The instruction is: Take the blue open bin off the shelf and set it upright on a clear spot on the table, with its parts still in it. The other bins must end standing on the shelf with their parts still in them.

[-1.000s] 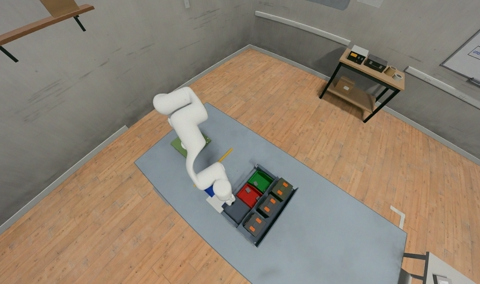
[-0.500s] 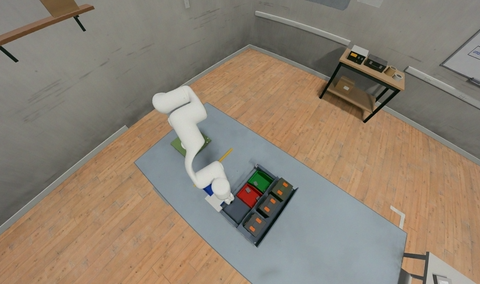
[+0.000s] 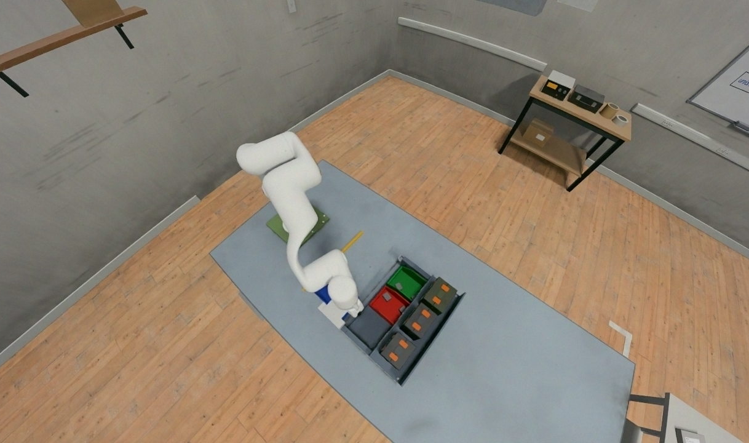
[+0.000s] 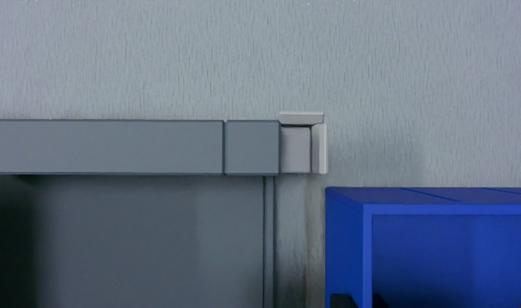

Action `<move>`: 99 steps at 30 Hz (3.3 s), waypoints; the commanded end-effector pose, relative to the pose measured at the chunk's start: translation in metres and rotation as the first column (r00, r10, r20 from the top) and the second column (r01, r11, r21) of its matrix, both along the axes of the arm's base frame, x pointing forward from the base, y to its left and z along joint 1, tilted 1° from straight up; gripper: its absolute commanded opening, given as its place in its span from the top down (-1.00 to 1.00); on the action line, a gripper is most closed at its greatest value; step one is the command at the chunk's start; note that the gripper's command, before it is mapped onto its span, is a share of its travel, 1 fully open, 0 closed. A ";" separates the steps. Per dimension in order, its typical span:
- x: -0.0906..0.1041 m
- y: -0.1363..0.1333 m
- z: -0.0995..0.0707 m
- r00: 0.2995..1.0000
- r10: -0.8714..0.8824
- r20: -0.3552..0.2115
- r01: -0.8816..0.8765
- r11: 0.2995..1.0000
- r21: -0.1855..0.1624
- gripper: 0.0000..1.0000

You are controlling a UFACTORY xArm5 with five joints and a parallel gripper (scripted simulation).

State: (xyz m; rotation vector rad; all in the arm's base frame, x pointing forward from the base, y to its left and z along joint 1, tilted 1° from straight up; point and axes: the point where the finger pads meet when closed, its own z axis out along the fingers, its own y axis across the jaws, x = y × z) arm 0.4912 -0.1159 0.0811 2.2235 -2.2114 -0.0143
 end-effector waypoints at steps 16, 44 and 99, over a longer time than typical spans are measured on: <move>-0.008 0.000 0.002 1.000 0.000 0.007 0.000 1.000 0.008 1.00; -0.008 0.000 -0.005 1.000 0.000 0.007 0.000 1.000 0.008 1.00; -0.008 0.000 -0.023 1.000 0.000 0.007 0.000 1.000 0.008 1.00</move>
